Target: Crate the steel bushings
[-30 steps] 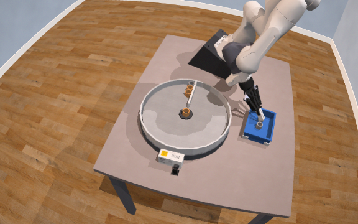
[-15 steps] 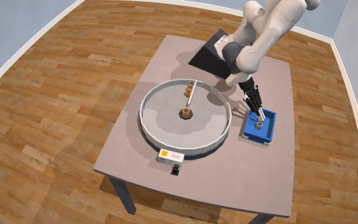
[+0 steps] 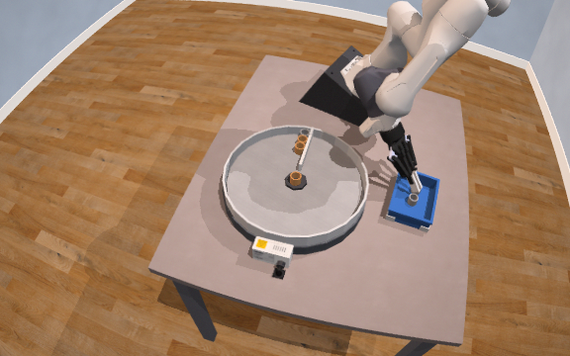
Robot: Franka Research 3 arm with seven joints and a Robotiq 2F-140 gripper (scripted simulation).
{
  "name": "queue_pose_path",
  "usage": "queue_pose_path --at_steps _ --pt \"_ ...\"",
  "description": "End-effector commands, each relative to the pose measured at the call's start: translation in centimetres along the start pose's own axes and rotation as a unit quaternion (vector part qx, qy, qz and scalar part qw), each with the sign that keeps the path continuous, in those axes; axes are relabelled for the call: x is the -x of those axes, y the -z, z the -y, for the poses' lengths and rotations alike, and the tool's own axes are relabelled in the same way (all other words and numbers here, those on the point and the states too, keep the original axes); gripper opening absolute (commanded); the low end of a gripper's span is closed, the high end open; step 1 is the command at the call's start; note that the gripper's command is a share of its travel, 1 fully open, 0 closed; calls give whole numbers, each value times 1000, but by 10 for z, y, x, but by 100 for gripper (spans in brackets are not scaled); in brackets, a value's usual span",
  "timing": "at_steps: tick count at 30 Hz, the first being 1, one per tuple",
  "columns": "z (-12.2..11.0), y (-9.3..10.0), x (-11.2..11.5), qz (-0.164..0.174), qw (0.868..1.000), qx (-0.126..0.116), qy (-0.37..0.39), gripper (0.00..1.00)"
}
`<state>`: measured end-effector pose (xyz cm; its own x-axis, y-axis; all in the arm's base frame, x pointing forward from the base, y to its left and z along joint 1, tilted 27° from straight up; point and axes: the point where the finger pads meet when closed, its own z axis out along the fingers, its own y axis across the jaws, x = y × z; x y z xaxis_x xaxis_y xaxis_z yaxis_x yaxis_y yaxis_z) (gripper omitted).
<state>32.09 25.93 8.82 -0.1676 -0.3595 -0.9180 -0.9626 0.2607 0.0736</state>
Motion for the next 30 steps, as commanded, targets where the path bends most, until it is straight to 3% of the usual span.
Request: queue_pose_path --at_steps 1,17,25,30 --pt "1 -1 0 -1 1000 0 3 7" --pt "1 1 2 -1 1000 0 3 7" --pt "0 14 12 -1 1000 0 3 7" --pt "0 31 26 -1 1000 0 3 7"
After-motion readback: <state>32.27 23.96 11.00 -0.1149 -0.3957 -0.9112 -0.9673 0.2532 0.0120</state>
